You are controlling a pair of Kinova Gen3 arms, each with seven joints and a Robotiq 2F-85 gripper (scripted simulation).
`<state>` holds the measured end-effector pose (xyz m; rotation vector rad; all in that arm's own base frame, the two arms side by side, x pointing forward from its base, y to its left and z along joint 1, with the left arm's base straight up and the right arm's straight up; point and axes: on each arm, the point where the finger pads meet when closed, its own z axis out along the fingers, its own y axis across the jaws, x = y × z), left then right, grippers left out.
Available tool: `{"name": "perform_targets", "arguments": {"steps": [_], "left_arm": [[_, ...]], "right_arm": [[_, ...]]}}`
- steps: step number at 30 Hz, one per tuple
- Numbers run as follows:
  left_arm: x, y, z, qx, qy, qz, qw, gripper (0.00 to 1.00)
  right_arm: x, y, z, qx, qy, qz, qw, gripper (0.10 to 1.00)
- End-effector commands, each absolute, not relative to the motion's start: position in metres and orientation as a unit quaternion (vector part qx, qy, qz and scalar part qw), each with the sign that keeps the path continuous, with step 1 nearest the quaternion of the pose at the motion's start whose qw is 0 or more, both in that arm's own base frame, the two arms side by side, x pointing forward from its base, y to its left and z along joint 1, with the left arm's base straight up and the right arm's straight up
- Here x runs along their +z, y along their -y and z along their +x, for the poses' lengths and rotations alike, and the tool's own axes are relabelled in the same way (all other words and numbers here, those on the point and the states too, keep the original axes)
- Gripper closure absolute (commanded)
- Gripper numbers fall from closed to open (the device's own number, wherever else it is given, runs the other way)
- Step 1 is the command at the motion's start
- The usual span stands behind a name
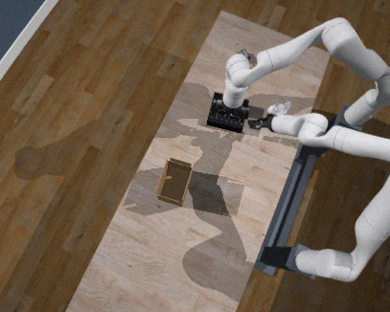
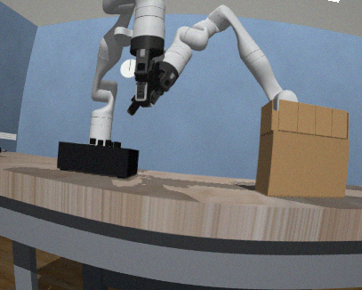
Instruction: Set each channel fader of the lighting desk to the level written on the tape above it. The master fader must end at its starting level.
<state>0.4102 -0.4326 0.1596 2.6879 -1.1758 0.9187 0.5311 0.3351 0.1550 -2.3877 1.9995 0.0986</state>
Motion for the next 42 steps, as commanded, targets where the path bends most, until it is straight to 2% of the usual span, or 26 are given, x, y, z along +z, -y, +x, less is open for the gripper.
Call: {"name": "perform_targets", "arguments": {"steps": [1,18,27,42], "left_arm": [[0.161,0.433,0.411,0.3,0.382,0.874,0.034,0.001],[0.161,0.433,0.411,0.3,0.382,0.874,0.034,0.001],[0.161,0.433,0.411,0.3,0.382,0.874,0.034,0.001],[0.161,0.433,0.411,0.3,0.382,0.874,0.034,0.001]], "right_arm": [[0.156,-0.335,0.532,0.031,-0.642,-0.766,0.014,0.099],[0.157,-0.334,0.532,0.031,-0.642,-0.766,0.014,0.099],[0.194,-0.257,0.548,0.0,-0.703,-0.711,0.0,0.099],[0.184,-0.254,0.549,-0.001,-0.696,-0.718,0.0,0.099]]}}
